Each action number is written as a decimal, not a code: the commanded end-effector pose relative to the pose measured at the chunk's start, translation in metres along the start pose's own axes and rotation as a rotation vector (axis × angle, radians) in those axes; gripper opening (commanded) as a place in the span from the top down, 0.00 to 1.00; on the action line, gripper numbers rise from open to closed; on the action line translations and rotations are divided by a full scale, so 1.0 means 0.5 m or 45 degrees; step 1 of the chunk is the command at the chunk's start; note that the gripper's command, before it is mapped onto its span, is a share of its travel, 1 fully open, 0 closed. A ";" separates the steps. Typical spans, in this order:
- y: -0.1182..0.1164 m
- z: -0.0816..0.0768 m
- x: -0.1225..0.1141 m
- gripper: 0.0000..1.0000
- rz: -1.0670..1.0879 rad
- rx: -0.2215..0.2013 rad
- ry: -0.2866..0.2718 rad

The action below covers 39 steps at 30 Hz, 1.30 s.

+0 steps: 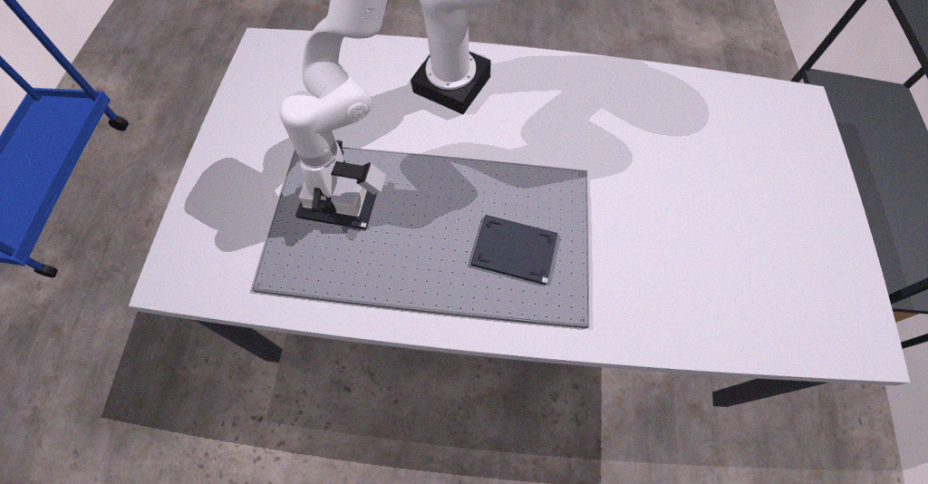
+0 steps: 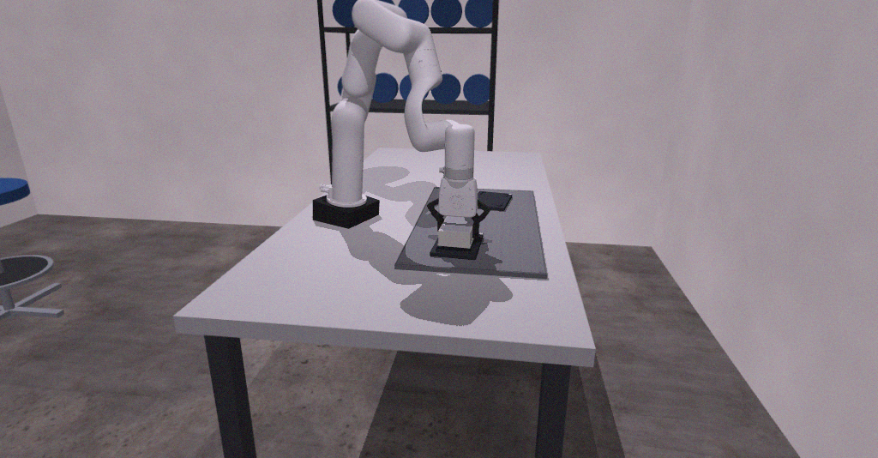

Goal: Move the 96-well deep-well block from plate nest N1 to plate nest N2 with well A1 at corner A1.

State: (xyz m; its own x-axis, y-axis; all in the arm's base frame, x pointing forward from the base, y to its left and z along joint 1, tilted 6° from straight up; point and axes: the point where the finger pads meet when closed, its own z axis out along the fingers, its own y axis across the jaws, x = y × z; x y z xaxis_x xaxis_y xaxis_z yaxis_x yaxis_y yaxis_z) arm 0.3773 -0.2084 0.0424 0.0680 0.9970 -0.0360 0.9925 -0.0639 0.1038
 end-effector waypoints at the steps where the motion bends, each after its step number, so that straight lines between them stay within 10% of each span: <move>1: 0.002 -0.002 -0.001 1.00 0.000 -0.004 -0.001; 39: 0.002 0.008 -0.001 1.00 0.000 -0.004 -0.001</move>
State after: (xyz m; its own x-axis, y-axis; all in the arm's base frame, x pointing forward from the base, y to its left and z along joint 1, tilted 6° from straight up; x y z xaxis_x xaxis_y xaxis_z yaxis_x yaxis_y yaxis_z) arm 0.3775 -0.2085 0.0380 0.0679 0.9970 -0.0360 0.9926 -0.0639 0.1036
